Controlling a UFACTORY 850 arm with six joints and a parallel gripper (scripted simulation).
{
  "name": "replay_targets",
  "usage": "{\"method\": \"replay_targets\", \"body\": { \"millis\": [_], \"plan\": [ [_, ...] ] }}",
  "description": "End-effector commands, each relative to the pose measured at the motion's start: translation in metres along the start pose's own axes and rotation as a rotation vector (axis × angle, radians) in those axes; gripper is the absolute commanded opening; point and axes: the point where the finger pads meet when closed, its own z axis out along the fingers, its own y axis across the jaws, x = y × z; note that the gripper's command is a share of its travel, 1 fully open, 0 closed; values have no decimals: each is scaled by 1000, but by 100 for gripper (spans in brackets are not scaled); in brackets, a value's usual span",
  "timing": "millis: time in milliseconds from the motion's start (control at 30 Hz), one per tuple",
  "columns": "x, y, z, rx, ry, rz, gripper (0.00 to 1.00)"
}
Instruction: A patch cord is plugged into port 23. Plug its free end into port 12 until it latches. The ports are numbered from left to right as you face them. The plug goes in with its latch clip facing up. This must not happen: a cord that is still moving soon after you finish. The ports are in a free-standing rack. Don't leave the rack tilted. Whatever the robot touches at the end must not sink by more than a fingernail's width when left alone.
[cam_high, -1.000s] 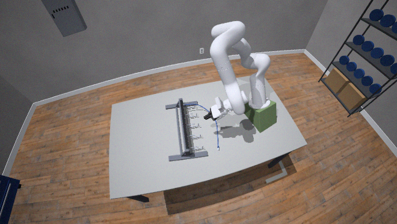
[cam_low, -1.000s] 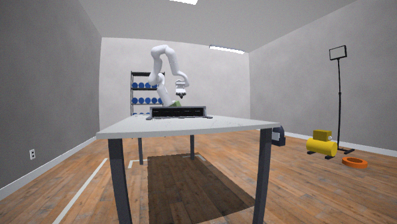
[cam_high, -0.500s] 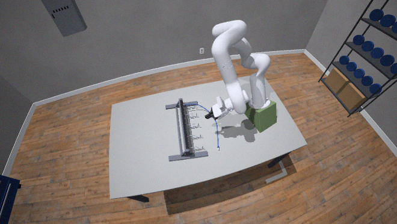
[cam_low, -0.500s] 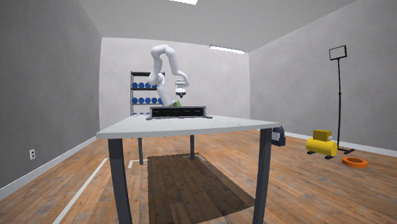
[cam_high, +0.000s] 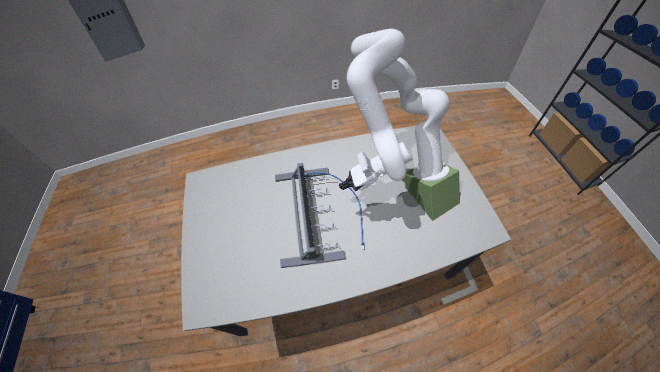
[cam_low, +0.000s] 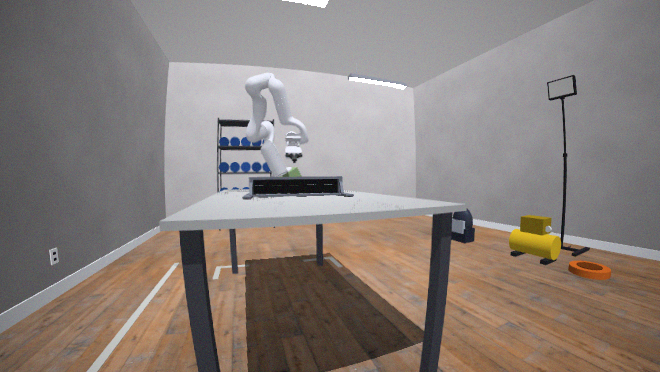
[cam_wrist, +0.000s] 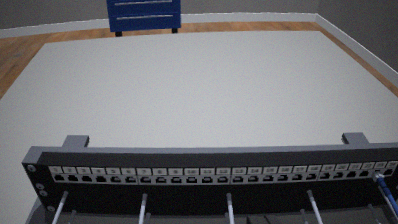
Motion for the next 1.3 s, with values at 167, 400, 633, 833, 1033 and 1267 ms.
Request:
{"method": "replay_targets", "body": {
  "millis": [167, 400, 633, 833, 1033, 1267],
  "plan": [
    [1, 43, 0, 2, 2, 1, 0],
    [1, 55, 0, 2, 2, 1, 0],
    [1, 57, 0, 2, 2, 1, 0],
    [1, 57, 4, 2, 2, 1, 0],
    [1, 57, 10, 2, 2, 1, 0],
    [1, 57, 27, 2, 2, 1, 0]
  ]
}}
